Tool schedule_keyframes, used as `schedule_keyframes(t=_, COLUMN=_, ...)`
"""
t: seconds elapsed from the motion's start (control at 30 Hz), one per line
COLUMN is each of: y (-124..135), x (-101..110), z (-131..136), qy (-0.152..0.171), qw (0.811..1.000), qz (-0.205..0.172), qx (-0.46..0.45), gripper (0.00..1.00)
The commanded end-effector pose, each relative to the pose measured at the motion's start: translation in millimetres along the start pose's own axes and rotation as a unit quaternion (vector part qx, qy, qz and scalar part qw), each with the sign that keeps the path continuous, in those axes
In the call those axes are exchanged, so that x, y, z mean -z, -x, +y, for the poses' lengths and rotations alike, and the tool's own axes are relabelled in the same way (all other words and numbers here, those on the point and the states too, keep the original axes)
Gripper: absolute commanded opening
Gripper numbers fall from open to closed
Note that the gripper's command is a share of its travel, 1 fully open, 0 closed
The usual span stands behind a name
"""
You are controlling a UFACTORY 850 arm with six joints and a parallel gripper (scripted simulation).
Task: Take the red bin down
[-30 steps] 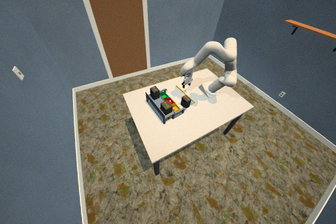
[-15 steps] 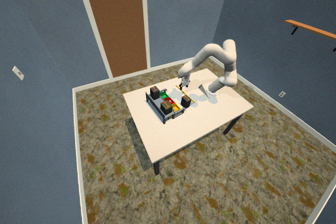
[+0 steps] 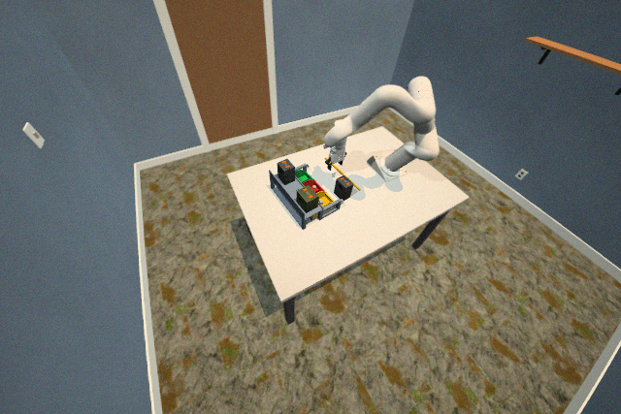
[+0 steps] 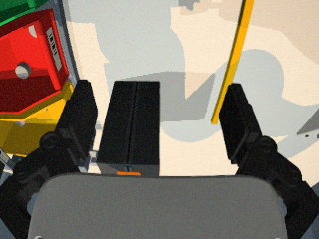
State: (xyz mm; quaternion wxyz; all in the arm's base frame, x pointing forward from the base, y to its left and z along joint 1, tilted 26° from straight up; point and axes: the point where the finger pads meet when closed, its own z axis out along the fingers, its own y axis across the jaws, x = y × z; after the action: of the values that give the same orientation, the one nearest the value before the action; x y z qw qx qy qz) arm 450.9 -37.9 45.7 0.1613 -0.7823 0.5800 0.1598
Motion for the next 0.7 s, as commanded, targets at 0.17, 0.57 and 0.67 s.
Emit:
schedule_keyframes(t=0.17, y=6.6, x=0.3, z=-40.3, qy=-0.001, qw=1.000, qz=0.001, qx=0.000, gripper=1.00)
schedule_keyframes(t=0.57, y=8.3, x=0.2, z=-50.2, qy=-0.001, qw=1.000, qz=0.001, qx=0.000, gripper=1.00)
schedule_keyframes(t=0.67, y=12.1, x=0.0, z=-71.5, qy=-0.001, qw=1.000, qz=0.000, qx=0.000, gripper=1.00)
